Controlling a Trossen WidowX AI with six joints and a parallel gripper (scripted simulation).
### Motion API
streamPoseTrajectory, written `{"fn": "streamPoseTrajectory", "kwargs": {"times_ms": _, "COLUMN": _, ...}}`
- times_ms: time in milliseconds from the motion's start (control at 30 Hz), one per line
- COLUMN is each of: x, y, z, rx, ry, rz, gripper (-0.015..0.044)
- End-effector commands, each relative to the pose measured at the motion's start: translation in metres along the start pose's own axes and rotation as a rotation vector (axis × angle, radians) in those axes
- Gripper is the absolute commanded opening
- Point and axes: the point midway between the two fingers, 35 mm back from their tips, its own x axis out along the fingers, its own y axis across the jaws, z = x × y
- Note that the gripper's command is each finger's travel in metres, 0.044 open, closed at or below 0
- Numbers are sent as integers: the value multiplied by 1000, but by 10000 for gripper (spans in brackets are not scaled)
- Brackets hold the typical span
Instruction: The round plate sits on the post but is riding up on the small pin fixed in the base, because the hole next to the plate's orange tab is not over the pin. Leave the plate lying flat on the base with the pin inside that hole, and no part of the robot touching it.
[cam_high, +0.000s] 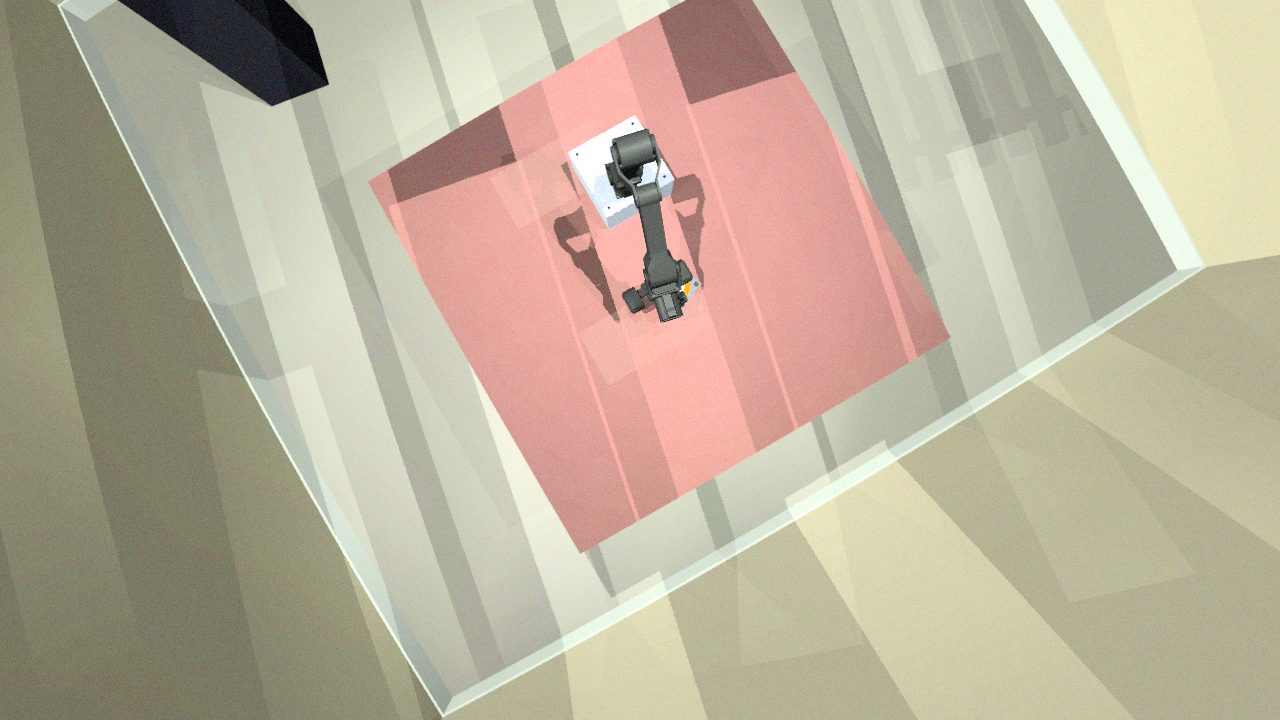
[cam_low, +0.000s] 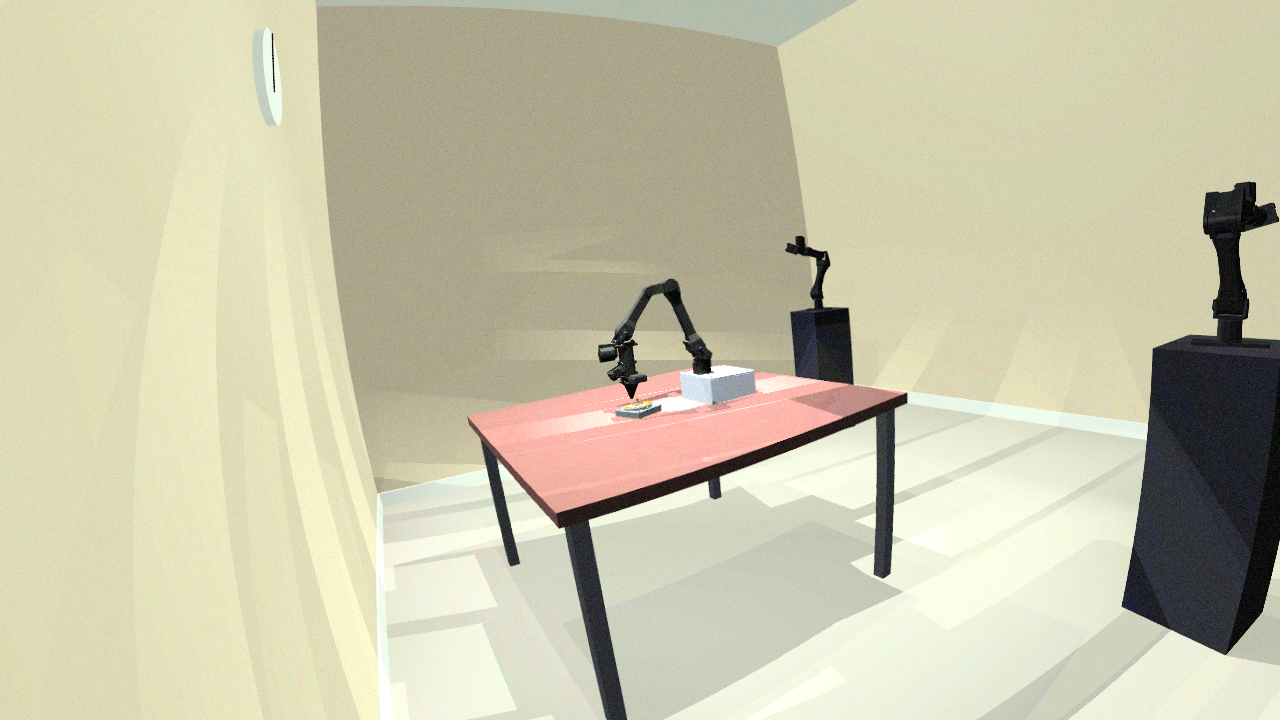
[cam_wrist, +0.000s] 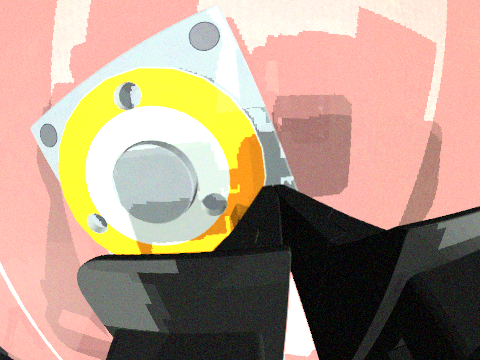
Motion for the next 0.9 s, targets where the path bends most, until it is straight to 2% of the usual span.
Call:
{"fn": "streamPoseTrajectory", "kwargs": {"times_ms": 0, "x": 10, "y": 2, "z": -3, "rx": 4, "ry": 5, "rz": 8, "gripper": 0}}
{"fn": "streamPoseTrajectory", "kwargs": {"times_ms": 867, "x": 11, "y": 9, "z": -24, "rx": 4, "ry": 7, "rz": 9, "gripper": 0}}
